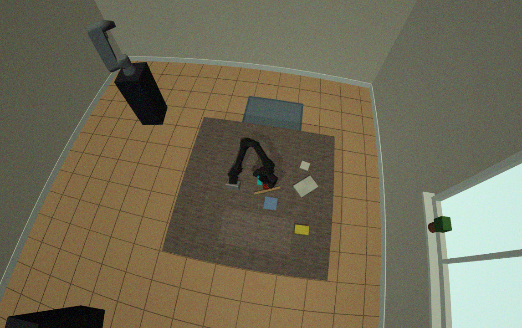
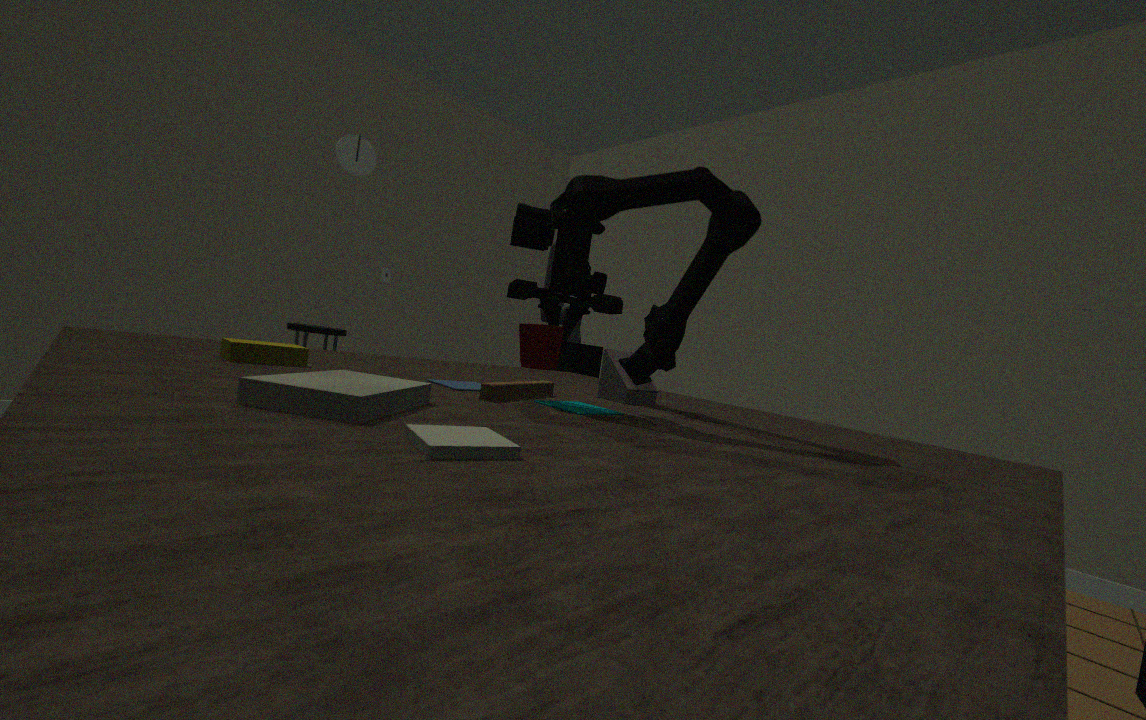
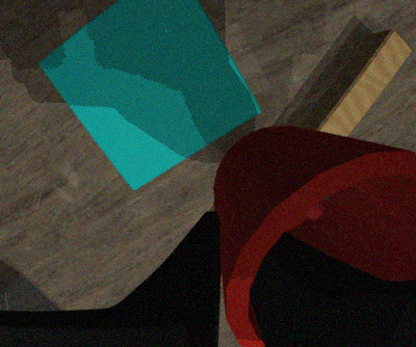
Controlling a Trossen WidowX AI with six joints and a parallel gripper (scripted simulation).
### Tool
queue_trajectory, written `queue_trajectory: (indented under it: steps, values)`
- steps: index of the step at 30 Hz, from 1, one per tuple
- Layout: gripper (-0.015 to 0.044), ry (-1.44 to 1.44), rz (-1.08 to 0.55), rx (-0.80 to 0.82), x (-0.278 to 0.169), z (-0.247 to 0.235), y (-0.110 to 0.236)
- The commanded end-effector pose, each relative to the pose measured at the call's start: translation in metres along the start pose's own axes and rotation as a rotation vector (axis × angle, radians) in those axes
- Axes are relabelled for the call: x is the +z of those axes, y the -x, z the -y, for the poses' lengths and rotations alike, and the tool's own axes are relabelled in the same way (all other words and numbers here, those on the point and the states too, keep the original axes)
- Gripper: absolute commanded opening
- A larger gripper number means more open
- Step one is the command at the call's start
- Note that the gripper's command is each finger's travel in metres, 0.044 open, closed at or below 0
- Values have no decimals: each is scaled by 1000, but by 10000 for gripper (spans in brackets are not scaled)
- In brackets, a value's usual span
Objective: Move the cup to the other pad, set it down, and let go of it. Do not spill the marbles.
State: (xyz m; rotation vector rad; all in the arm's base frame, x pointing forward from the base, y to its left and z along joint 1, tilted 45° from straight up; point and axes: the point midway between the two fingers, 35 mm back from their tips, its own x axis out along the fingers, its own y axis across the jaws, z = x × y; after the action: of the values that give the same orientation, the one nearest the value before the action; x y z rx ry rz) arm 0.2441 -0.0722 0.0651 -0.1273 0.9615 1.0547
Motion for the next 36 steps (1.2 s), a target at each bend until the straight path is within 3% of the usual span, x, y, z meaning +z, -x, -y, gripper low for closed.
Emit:
queue_trajectory:
  steps: [1,36]
  values:
    - [0,-5,7,1,5,-7,0]
    - [0,-7,9,3,46,-64,2]
